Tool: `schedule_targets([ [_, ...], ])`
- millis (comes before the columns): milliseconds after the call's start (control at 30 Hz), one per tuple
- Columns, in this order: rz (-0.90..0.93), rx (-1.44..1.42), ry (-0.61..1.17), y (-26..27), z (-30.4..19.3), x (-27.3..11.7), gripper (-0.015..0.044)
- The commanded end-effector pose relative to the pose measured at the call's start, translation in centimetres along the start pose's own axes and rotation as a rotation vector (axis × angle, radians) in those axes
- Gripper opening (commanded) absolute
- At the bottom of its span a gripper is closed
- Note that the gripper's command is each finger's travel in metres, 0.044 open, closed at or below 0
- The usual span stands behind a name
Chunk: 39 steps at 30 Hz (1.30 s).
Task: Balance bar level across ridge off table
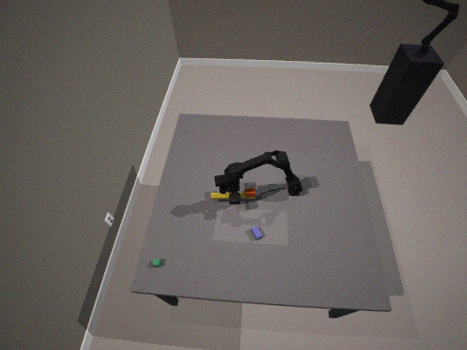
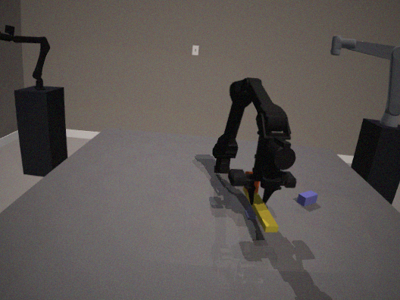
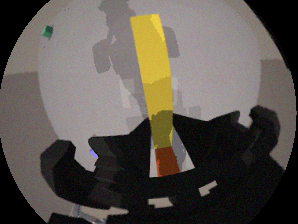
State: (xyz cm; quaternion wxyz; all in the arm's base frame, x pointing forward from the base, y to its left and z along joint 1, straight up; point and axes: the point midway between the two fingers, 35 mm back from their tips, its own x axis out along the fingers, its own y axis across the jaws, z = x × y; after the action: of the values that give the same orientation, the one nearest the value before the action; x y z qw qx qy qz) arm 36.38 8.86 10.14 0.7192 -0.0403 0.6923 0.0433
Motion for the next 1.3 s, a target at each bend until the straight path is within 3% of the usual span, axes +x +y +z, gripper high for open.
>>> schedule_targets([
  [0, 0.003, 0.002, -0.001, 0.06, 0.01, 0.03, 0.0000],
  [1267, 0.003, 0.002, -0.001, 0.05, -0.03, 0.34, 0.0000],
])
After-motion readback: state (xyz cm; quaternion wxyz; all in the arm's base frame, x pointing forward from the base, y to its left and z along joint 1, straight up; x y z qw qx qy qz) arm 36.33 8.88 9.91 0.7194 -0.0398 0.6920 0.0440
